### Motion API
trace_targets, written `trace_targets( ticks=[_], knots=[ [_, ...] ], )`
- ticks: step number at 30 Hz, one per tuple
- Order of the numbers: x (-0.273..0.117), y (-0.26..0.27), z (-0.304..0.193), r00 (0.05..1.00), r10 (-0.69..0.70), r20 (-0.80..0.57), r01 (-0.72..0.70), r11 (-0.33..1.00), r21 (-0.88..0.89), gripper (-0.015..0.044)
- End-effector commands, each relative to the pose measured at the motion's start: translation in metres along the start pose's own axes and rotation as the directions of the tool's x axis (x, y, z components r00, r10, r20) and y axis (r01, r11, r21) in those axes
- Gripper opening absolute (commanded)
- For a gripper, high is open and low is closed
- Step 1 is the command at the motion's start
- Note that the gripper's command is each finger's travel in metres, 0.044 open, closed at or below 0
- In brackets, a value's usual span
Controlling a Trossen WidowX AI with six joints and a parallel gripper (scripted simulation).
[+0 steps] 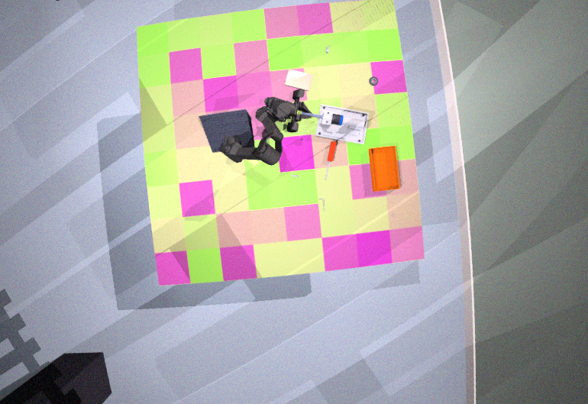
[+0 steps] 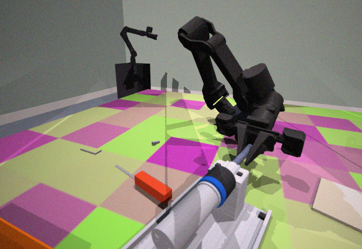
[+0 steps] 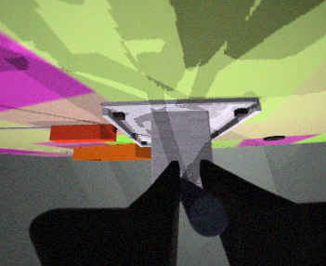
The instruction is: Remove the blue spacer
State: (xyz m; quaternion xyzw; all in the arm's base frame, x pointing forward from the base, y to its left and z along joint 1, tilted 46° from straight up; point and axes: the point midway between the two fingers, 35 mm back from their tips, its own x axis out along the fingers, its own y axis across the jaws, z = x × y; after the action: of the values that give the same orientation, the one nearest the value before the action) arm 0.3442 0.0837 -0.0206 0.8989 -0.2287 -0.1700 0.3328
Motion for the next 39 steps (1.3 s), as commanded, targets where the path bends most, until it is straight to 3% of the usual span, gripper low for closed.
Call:
trace_targets(
  ticks=[1, 39],
  knots=[
    [-0.0006, 0.0003, 0.0007, 1.0, 0.002, 0.001, -0.002, 1.0, 0.003, 0.0],
    [-0.0038, 0.0002, 0.0025, 1.0, 0.002, 0.001, -0.002, 1.0, 0.003, 0.0]
  ],
)
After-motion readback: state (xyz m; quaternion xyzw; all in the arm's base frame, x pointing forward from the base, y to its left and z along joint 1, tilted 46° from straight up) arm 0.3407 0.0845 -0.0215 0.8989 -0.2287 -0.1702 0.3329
